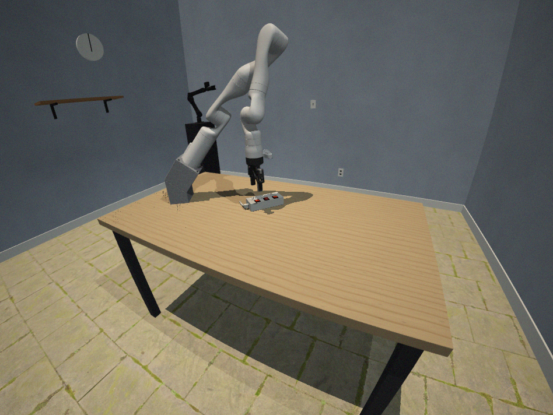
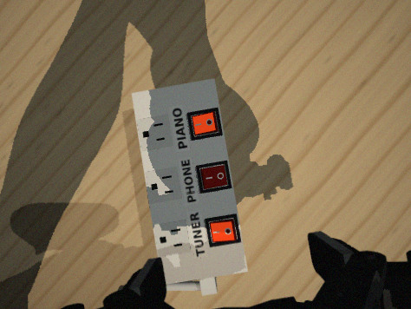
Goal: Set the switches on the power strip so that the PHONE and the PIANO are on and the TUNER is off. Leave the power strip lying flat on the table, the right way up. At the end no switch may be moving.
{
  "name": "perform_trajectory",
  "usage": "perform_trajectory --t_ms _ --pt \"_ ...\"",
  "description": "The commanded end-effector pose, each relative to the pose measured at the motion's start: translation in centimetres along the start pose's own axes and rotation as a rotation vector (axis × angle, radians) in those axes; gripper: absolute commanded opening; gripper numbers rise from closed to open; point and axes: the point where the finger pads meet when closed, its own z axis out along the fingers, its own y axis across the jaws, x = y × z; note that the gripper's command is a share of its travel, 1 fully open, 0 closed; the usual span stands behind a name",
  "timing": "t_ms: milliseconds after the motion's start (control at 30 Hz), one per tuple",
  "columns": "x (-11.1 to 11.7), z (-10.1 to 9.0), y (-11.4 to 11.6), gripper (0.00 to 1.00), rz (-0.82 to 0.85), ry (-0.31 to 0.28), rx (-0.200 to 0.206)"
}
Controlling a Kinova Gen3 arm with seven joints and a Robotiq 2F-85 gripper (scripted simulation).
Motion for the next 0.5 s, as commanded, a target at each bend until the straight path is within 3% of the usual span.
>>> perform_trajectory --t_ms 0,33,467 --pt "-0.02 0.00 0.01 1.00 0.001 0.000 0.000" --pt "-0.02 0.00 0.01 0.00 0.001 0.000 0.000" --pt "-0.02 0.00 0.01 0.00 0.001 0.000 0.000"
